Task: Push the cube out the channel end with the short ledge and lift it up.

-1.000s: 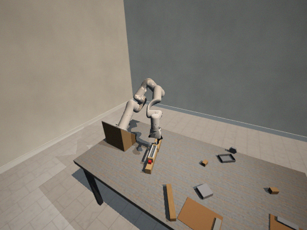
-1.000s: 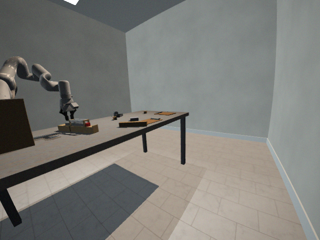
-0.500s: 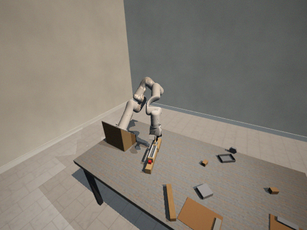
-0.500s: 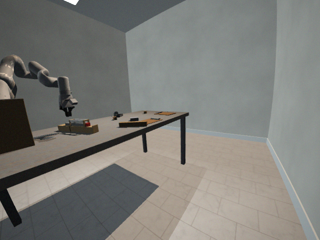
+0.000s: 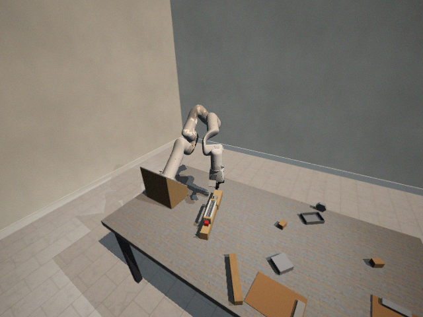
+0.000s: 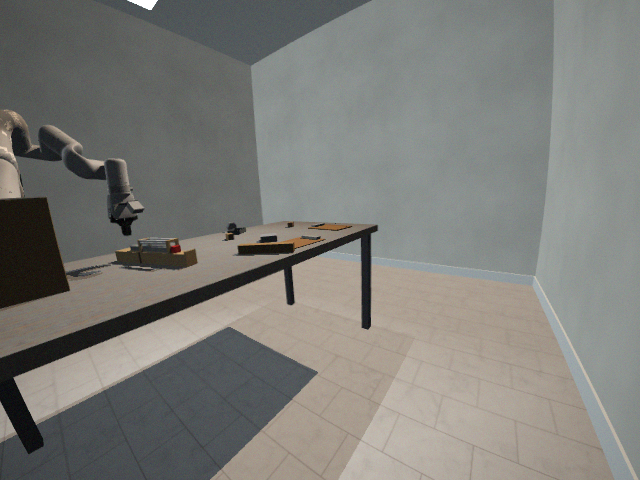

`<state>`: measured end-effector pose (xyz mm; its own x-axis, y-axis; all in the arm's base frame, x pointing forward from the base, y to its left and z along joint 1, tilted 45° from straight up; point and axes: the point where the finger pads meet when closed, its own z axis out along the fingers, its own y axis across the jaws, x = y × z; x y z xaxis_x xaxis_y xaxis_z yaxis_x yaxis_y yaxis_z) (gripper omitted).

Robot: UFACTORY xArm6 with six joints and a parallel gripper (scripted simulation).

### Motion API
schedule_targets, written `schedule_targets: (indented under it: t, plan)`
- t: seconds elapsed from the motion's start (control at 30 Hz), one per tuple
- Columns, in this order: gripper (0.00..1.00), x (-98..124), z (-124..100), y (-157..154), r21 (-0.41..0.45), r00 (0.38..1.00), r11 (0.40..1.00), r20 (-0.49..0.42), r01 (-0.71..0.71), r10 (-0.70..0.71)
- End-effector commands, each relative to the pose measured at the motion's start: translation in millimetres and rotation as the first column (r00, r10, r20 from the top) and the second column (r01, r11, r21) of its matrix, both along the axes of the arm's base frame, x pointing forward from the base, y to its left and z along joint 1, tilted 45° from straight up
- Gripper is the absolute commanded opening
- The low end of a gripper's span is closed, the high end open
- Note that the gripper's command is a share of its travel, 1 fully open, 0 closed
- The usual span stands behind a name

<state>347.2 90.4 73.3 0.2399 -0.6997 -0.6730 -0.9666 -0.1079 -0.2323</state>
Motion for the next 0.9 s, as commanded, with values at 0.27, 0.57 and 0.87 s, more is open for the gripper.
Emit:
schedule_targets:
  t: [0.27, 0.57, 0.87]
  plan:
    - [0.0, 3.7, -23.6, 27.2, -0.002, 1.0, 1.0, 0.001, 0.002, -0.002]
    - [0.0, 5.1, -33.8, 37.5, -0.002, 1.0, 1.0, 0.001, 0.002, -0.002]
    - [0.0, 6.1, -40.7, 43.0, -0.002, 1.0, 1.0, 0.001, 0.002, -0.002]
